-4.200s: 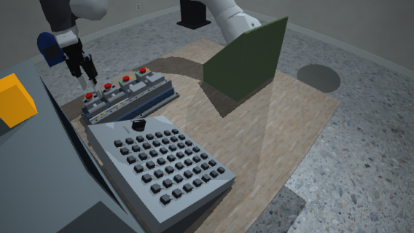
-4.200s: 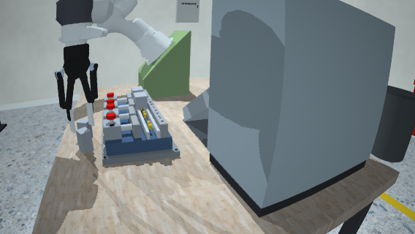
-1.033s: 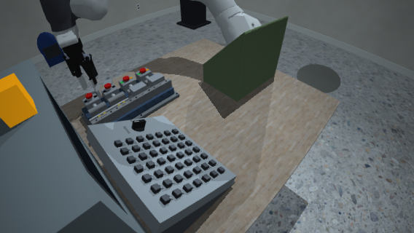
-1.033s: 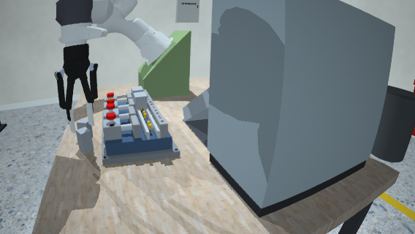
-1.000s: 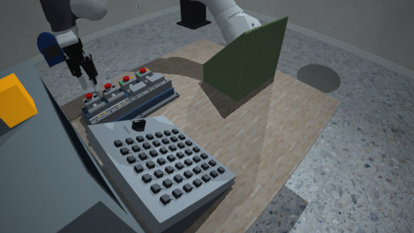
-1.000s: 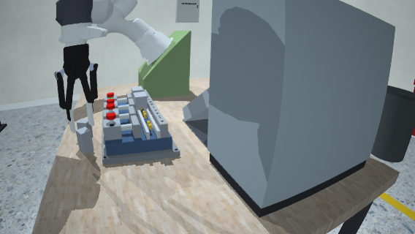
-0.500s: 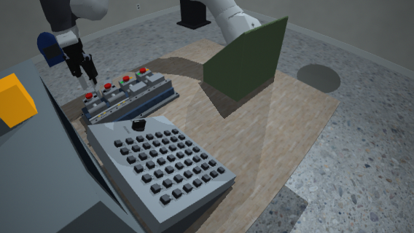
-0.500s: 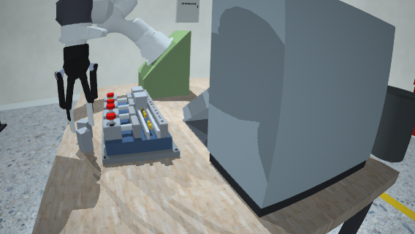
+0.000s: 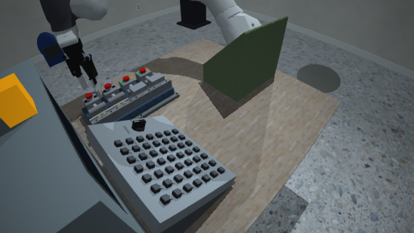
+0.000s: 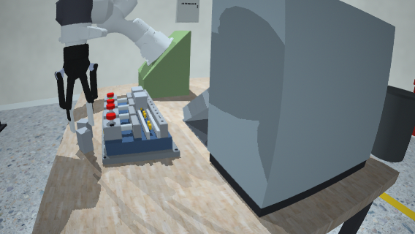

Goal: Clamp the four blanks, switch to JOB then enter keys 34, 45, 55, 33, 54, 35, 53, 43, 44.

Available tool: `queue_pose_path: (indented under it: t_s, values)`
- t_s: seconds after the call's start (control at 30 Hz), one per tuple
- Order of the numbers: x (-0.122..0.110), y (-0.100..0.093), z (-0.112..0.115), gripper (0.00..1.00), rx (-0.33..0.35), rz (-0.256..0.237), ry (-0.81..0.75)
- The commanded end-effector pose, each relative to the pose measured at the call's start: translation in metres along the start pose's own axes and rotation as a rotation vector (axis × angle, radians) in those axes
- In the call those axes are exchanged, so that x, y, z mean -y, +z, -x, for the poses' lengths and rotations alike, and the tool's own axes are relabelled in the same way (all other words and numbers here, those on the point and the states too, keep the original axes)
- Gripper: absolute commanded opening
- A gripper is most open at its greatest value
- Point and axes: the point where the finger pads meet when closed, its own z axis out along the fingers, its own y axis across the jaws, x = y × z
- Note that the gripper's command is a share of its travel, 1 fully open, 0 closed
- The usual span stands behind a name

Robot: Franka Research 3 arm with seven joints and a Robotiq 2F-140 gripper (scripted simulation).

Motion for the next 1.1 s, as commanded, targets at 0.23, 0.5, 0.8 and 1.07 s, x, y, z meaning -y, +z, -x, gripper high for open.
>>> queue_pose_path:
  t_s: [0.23,0.5,0.8,1.07]
  values:
    - [0.000,0.003,0.001,0.40,0.000,0.001,0.001]
    - [0.000,0.007,0.001,0.40,0.000,0.001,0.001]
    - [0.000,0.010,0.001,0.40,0.000,0.001,0.001]
    - [0.000,0.014,0.001,0.40,0.000,0.001,0.001]
